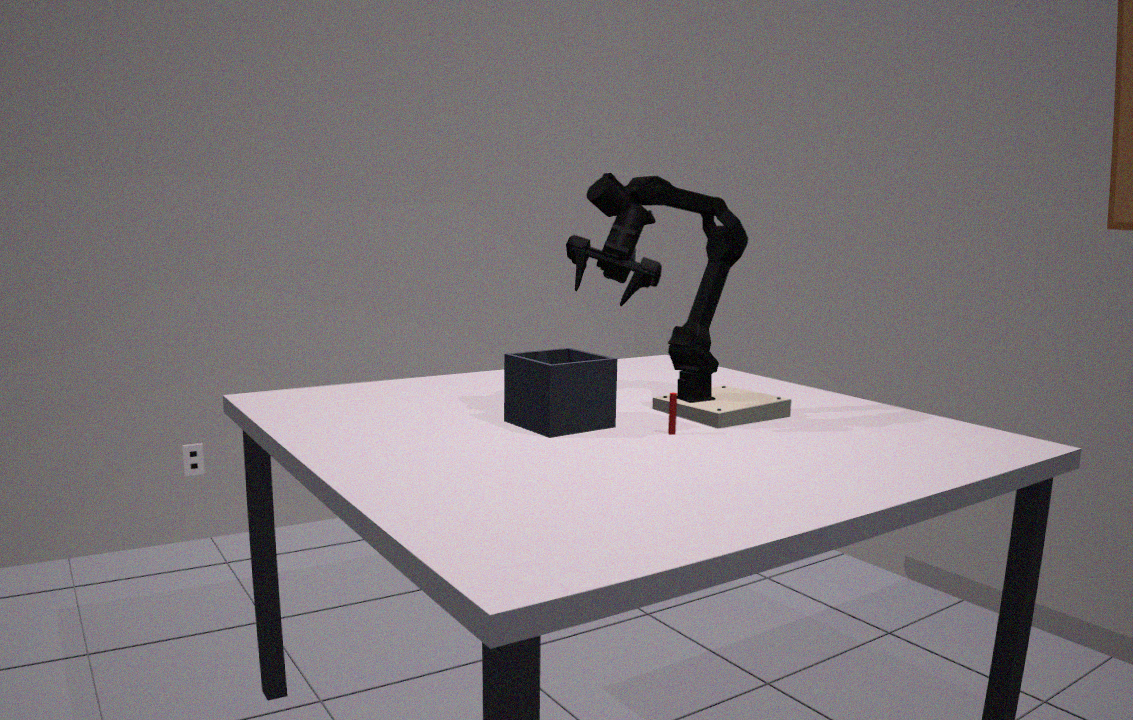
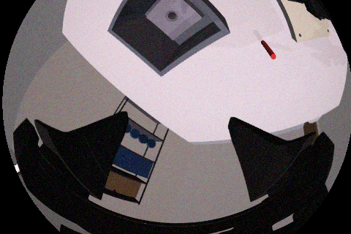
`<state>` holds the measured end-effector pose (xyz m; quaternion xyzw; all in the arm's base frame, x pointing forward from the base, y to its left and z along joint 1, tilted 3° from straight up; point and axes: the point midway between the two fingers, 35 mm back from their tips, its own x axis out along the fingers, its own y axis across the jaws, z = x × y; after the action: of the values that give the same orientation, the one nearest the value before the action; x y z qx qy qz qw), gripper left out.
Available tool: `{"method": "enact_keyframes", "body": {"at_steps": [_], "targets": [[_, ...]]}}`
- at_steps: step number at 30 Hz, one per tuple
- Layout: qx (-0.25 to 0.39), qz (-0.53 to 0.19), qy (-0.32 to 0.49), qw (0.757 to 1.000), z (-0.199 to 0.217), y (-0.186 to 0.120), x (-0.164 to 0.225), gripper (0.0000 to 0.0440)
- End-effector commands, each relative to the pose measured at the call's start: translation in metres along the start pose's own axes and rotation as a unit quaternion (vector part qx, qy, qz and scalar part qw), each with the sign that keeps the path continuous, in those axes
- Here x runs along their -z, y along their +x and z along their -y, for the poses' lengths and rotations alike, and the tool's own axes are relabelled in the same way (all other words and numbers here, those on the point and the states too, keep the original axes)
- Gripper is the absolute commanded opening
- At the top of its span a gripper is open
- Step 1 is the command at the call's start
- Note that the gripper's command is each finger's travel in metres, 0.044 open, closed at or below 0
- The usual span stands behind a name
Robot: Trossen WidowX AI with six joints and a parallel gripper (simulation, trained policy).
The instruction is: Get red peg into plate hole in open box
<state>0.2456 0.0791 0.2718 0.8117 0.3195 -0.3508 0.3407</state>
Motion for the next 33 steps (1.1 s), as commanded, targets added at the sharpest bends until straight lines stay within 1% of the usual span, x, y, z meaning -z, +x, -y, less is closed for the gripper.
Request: {"method": "enact_keyframes", "body": {"at_steps": [1, 8, 17, 25, 33], "targets": [[0.055, 0.007, -0.042, 0.998, 0.025, 0.017, 0.002, 0.0435], [0.135, 0.023, -0.112, 0.984, 0.066, 0.036, -0.002, 0.0433], [0.222, 0.053, -0.192, 0.954, 0.112, 0.054, -0.016, 0.0438], [0.278, 0.08, -0.249, 0.924, 0.141, 0.066, -0.034, 0.044], [0.319, 0.096, -0.287, 0.898, 0.161, 0.078, -0.053, 0.044]]}}
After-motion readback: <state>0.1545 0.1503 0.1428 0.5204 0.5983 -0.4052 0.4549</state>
